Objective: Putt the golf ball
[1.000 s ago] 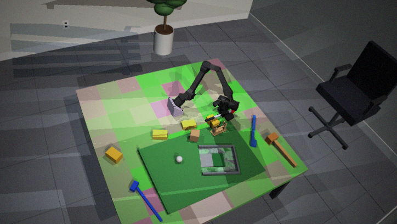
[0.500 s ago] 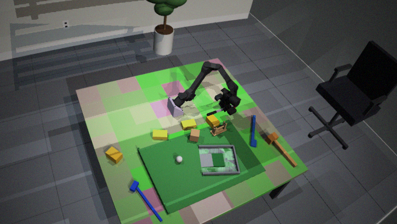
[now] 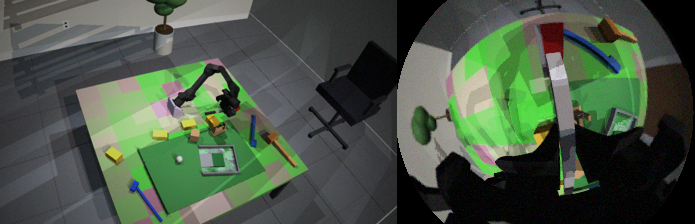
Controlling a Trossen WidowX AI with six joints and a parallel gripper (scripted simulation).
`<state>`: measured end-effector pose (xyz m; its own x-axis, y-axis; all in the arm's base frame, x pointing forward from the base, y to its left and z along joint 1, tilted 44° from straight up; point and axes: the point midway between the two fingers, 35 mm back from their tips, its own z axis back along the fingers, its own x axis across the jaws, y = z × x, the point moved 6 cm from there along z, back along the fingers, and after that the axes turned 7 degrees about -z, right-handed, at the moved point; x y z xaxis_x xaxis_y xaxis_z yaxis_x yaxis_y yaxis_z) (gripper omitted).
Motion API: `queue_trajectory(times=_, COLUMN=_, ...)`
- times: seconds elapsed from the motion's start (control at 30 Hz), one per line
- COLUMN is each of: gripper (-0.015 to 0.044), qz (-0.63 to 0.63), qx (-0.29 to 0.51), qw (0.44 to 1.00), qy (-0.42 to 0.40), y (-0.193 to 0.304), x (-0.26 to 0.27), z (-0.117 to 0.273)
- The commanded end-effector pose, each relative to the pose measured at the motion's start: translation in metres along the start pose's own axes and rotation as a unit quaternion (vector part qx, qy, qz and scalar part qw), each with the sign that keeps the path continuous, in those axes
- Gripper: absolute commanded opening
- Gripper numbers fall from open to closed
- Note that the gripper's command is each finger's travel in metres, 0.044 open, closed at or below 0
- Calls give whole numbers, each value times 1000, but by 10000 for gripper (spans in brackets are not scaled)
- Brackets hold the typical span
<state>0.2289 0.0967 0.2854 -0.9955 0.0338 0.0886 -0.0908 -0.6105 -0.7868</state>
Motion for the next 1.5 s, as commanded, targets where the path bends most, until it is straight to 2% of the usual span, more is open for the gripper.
queue_trajectory(times=0.0, gripper=0, qz=-62, qx=10, qw=998, qy=13, y=14, x=-23, z=4)
queue_trajectory(times=0.67, gripper=0, qz=-330, qx=25, qw=941, qy=66, y=102, x=-103, z=30)
queue_trajectory(times=1.47, gripper=0, qz=-593, qx=39, qw=798, qy=94, y=248, x=-154, z=61)
